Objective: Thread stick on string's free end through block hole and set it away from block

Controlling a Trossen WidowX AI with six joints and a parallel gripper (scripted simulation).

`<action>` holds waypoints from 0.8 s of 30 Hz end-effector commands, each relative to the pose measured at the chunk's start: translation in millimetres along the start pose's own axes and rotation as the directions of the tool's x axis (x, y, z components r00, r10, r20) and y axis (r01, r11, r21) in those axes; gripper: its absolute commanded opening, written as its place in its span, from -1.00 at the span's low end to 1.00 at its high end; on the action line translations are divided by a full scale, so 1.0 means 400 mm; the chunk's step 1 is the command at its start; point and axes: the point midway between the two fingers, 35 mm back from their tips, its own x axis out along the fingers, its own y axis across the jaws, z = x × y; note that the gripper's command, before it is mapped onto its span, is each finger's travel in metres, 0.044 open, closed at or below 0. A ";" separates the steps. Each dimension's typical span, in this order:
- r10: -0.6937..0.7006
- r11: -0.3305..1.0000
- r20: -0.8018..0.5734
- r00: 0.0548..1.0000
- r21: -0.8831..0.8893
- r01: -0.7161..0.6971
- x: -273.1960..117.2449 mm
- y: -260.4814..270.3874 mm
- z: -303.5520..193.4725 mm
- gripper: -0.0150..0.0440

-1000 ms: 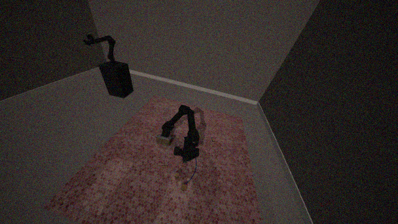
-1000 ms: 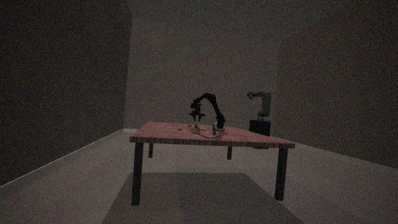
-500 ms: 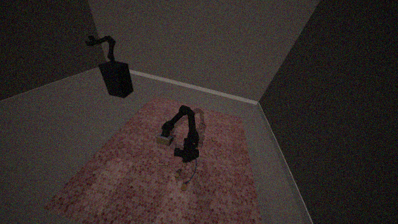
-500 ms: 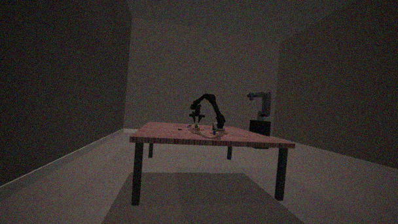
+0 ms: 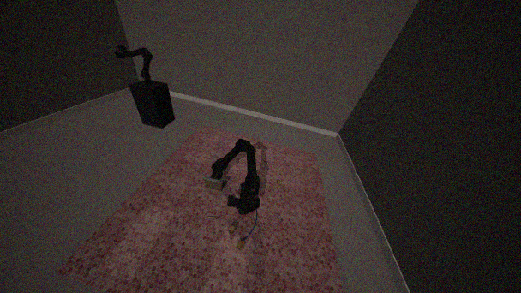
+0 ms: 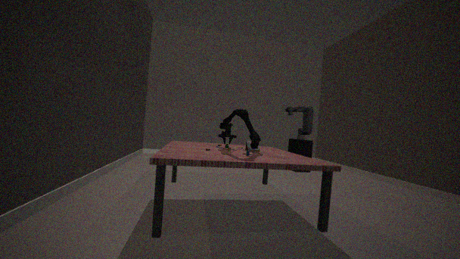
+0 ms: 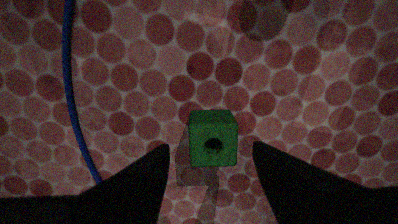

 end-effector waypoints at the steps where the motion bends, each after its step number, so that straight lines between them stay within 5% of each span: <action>1: -0.001 1.000 -0.008 1.000 0.006 0.001 0.020 -0.003 -0.002 0.31; 15: 0.000 1.000 -0.009 1.000 0.006 0.000 0.054 -0.004 -0.005 0.31; 21: -0.002 1.000 -0.005 1.000 0.002 0.002 0.050 -0.004 -0.005 -0.22; 24: -0.002 1.000 -0.005 1.000 0.002 0.002 0.050 -0.004 -0.005 -0.29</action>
